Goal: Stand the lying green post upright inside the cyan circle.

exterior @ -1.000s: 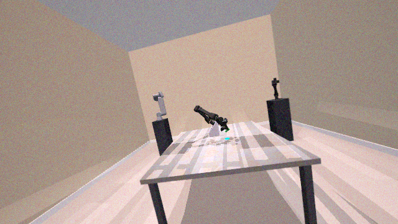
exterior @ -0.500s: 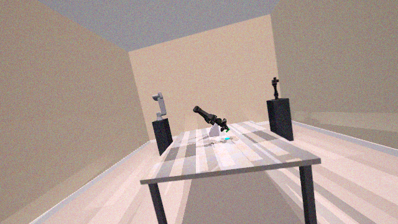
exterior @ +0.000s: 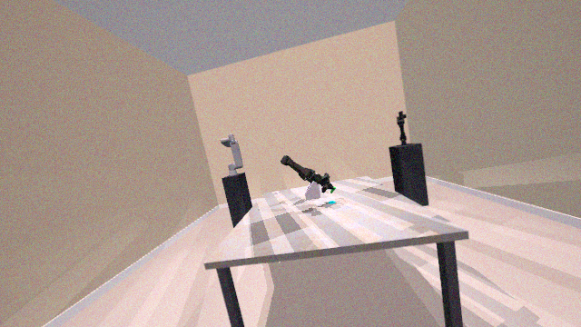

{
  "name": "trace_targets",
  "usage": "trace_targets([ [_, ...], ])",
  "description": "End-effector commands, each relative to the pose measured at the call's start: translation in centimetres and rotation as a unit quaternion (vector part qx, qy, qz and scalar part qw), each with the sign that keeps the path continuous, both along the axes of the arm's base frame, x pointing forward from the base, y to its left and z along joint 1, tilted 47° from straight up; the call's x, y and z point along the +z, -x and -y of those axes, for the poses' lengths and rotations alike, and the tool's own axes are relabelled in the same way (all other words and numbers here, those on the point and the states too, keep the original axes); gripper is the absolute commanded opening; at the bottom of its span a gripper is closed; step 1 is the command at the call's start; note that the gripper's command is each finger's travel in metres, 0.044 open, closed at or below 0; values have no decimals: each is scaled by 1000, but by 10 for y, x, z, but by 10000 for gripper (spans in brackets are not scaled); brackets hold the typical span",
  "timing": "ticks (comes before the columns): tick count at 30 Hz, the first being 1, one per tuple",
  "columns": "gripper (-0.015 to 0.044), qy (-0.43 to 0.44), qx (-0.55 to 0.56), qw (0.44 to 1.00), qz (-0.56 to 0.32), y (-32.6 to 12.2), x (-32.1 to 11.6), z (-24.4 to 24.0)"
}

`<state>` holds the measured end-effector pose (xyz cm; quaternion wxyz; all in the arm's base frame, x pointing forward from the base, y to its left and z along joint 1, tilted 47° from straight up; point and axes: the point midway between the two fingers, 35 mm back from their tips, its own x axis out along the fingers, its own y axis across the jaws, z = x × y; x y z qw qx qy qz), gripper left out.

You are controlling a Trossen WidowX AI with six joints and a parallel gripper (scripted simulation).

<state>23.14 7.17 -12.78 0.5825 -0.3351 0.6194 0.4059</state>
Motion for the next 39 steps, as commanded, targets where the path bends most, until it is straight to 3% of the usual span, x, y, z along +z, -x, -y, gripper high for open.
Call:
trace_targets([
  [1, 23, -20, 4, 1000, 10, 0, 2, -1],
  [39, 23, -133, 27, 986, 96, -3, 15, 1],
])
